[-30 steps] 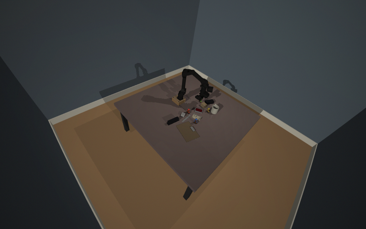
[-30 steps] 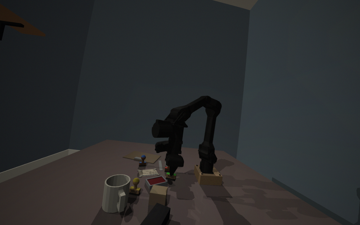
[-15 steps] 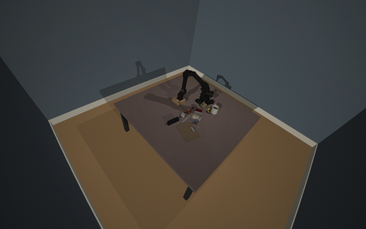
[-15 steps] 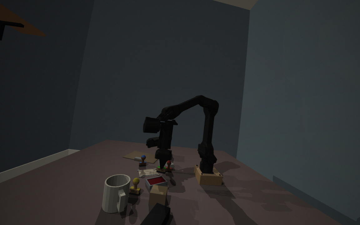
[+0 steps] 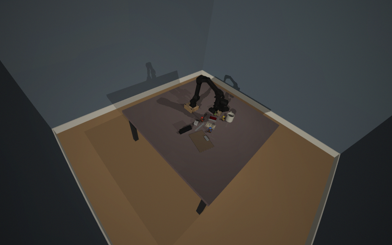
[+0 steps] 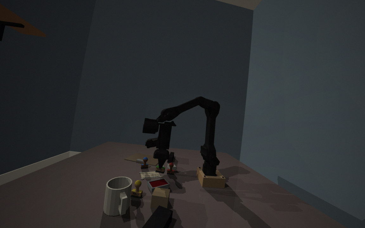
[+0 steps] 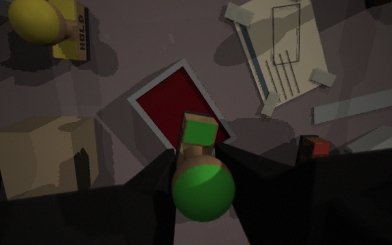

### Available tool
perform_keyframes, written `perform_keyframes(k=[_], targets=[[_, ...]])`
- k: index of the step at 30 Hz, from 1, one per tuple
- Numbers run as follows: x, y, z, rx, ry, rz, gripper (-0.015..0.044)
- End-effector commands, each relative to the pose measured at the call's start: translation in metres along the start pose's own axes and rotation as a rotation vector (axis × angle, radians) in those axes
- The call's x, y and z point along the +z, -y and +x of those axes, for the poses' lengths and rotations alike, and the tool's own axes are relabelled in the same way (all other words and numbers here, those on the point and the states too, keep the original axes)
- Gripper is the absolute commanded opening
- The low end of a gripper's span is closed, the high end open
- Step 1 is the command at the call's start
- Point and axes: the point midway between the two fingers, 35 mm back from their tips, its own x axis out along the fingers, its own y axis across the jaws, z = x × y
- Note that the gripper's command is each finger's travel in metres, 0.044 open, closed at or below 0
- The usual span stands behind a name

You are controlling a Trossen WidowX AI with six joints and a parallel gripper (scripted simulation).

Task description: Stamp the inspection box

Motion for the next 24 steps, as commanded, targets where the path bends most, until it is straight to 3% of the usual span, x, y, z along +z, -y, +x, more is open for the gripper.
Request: perform_keyframes(k=[1, 24], targets=[[0.000, 0.000, 0.003, 0.004, -0.002, -0.004, 0.0000], [0.001, -0.001, 0.019, 0.004, -0.002, -0.003, 0.0000]])
